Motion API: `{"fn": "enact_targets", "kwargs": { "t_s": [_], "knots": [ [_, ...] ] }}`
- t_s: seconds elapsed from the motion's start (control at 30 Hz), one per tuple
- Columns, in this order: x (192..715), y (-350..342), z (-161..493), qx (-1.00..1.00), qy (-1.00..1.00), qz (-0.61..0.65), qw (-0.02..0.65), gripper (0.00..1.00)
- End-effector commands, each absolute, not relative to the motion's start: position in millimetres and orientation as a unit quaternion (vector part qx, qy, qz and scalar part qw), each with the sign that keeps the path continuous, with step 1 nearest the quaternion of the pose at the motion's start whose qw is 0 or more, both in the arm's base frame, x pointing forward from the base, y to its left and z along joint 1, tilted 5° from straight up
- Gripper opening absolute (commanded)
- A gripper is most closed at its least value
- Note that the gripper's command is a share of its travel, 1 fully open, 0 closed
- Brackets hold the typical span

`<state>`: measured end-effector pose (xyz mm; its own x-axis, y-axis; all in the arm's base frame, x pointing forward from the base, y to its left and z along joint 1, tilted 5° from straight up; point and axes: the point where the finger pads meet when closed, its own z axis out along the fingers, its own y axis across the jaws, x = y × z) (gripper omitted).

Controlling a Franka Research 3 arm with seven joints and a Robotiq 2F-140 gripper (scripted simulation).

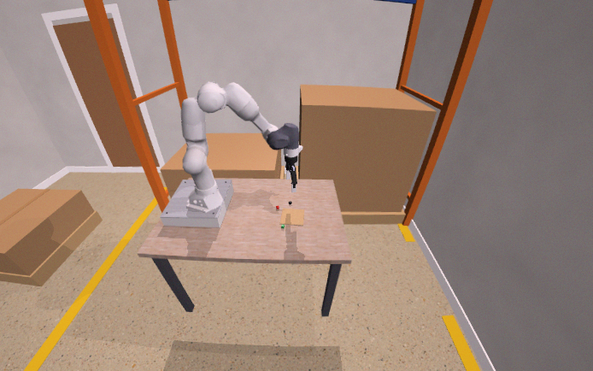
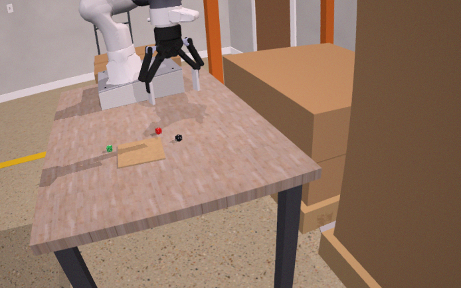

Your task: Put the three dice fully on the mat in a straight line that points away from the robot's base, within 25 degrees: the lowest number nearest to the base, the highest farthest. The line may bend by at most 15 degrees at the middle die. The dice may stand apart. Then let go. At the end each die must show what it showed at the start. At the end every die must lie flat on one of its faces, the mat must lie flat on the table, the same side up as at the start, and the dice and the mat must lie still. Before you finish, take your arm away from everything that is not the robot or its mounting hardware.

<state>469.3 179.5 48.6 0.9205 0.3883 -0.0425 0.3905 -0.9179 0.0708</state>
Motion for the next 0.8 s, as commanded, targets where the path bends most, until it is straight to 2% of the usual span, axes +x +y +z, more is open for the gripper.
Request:
{"fn": "enact_targets", "kwargs": {
  "t_s": [0.0,0.6,0.63,0.77],
  "knots": [
    [469.4,179.3,48.0,0.972,0.229,-0.014,0.037,1.0],
    [469.4,179.3,48.0,0.972,0.229,-0.014,0.037,1.0],
    [468.3,177.7,46.0,0.955,0.293,-0.017,0.036,1.0],
    [468.3,177.7,46.0,0.955,0.293,-0.017,0.036,1.0]
  ]
}}
